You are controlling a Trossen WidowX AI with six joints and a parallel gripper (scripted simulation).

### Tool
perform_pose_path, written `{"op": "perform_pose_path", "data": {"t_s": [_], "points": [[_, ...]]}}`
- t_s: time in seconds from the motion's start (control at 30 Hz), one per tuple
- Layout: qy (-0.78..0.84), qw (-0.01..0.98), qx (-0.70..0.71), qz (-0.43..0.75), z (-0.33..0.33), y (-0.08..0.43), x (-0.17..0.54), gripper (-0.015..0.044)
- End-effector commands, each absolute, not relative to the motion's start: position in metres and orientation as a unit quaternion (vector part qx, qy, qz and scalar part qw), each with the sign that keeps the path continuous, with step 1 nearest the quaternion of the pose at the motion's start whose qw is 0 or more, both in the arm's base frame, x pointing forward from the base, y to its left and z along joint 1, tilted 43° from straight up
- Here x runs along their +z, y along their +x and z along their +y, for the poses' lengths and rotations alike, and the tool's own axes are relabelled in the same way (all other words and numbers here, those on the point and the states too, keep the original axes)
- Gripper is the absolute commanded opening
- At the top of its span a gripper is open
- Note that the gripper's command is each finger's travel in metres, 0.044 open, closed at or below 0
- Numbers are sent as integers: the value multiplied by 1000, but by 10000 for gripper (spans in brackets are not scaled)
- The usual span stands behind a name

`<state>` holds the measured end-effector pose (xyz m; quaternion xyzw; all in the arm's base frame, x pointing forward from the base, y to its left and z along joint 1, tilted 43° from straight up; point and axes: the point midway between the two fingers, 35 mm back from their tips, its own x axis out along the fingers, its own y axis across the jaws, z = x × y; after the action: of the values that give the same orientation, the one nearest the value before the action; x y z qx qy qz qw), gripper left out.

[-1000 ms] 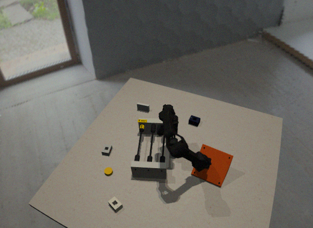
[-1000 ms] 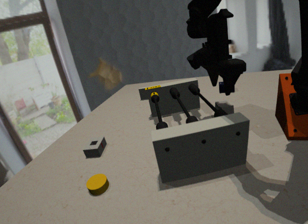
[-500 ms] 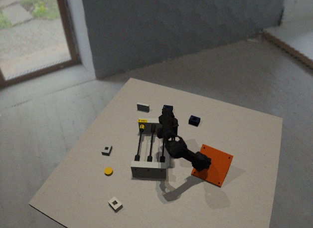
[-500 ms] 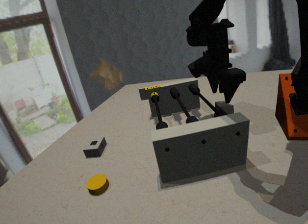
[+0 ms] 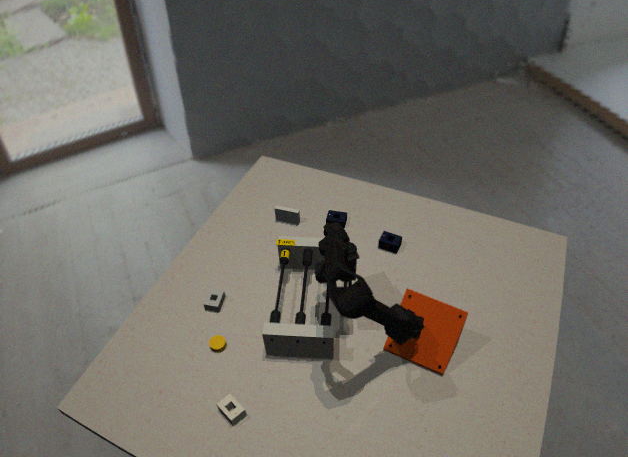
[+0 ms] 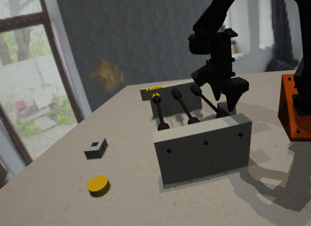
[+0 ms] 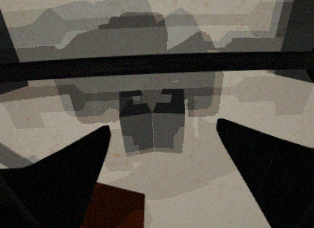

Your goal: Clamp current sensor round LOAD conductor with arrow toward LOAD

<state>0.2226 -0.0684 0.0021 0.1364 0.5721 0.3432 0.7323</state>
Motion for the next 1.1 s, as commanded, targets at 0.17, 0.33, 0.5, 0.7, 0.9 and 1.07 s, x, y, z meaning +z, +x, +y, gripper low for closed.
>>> {"op": "perform_pose_path", "data": {"t_s": [0.17, 0.33, 0.5, 0.7, 0.9, 1.07], "points": [[136, 732, 343, 572, -68, 223, 2, 322], [136, 732, 343, 572, -68, 223, 2, 288], [136, 732, 343, 572, -68, 223, 2, 255], [136, 732, 343, 572, -68, 223, 2, 215], [136, 732, 342, 573, -77, 223, 10, 77], [137, 732, 341, 574, -96, 223, 27, 0]]}}
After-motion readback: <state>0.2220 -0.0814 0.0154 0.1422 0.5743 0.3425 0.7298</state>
